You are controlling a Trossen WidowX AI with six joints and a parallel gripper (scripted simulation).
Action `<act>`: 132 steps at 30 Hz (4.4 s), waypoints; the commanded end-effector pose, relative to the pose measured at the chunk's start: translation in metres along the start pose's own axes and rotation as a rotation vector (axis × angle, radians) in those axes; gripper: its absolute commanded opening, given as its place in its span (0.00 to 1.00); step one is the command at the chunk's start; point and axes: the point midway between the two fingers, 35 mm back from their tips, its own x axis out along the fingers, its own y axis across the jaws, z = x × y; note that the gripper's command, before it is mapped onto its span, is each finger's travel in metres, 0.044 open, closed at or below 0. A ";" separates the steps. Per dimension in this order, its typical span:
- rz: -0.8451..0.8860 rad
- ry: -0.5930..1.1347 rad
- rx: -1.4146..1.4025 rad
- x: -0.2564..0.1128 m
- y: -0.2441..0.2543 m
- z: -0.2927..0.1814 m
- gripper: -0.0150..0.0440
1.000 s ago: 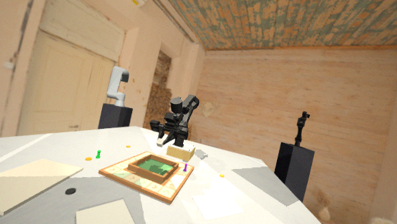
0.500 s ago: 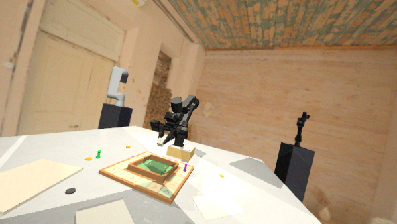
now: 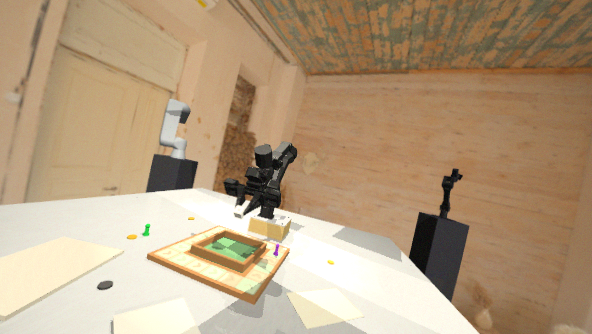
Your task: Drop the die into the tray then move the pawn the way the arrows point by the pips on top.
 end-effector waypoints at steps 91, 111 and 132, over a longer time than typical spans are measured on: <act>0.094 0.843 -0.181 0.032 0.120 -0.097 0.59; 0.094 0.842 -0.181 0.022 0.122 -0.079 0.25; 0.094 0.842 -0.181 -0.053 0.120 -0.001 0.25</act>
